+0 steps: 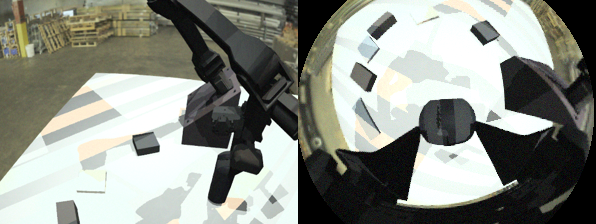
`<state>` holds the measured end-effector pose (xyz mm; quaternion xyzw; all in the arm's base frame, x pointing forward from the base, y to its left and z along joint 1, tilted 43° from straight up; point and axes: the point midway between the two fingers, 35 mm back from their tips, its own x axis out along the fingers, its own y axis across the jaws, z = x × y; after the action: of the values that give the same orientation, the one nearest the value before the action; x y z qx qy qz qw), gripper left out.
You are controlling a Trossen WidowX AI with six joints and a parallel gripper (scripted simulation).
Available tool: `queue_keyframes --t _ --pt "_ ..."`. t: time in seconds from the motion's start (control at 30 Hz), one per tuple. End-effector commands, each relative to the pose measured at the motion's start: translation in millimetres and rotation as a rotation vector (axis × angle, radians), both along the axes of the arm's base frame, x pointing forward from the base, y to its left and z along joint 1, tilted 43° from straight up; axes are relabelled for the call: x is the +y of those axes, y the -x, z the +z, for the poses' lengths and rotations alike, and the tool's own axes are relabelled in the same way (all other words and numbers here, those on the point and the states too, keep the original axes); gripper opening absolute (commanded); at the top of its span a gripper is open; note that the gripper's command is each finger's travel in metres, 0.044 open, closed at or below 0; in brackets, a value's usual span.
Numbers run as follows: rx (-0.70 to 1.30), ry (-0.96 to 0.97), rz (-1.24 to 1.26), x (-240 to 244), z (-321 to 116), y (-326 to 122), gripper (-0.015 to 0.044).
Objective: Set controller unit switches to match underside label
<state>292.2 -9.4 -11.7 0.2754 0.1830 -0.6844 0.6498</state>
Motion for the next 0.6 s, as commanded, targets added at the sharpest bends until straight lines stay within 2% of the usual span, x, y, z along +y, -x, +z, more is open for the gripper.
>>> queue_keyframes --t 0.0,0.57 --pt "0.012 -0.019 -0.013 -0.2 -7.2 1.3 0.0338" --pt "0.008 -0.060 -0.009 8.3 -16.7 -0.5 0.0338"
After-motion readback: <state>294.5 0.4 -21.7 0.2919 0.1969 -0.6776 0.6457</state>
